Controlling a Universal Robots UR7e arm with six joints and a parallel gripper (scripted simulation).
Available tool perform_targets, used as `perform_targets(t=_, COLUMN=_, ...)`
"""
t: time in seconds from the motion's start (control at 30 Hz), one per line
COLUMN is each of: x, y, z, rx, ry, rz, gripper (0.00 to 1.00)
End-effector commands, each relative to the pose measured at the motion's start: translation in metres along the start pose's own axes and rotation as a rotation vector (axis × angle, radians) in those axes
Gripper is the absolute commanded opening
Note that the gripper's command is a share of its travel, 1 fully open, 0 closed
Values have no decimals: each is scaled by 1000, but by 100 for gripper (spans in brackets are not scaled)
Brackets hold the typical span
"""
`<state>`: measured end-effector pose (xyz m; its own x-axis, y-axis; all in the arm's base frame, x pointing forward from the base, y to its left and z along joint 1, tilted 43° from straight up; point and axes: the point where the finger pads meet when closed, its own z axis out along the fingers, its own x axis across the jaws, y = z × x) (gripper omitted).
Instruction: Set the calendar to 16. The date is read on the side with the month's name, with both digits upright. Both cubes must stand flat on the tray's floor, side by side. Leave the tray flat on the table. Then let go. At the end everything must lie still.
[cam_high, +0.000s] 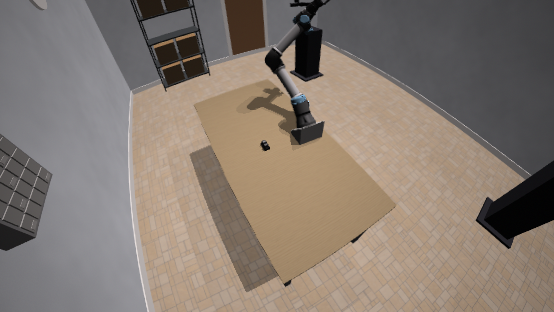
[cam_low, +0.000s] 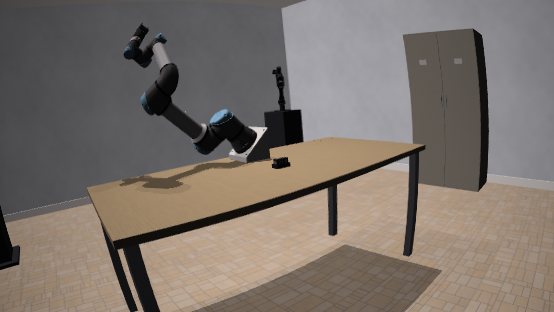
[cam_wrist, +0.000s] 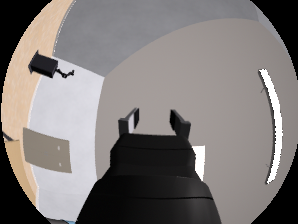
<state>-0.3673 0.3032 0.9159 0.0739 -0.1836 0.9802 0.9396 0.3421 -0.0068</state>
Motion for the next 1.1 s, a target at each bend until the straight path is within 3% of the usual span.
perform_targets(t=0.0, x=0, y=0, z=0, rx=0, ry=0, rz=0, gripper=100)
perform_targets(t=0.73, x=-1, y=1, z=1, rx=-2, ry=-1, rz=1, gripper=100)
perform_targets(t=1.07, x=-11, y=7, z=10, rx=-23, ry=-18, rz=7, gripper=100)
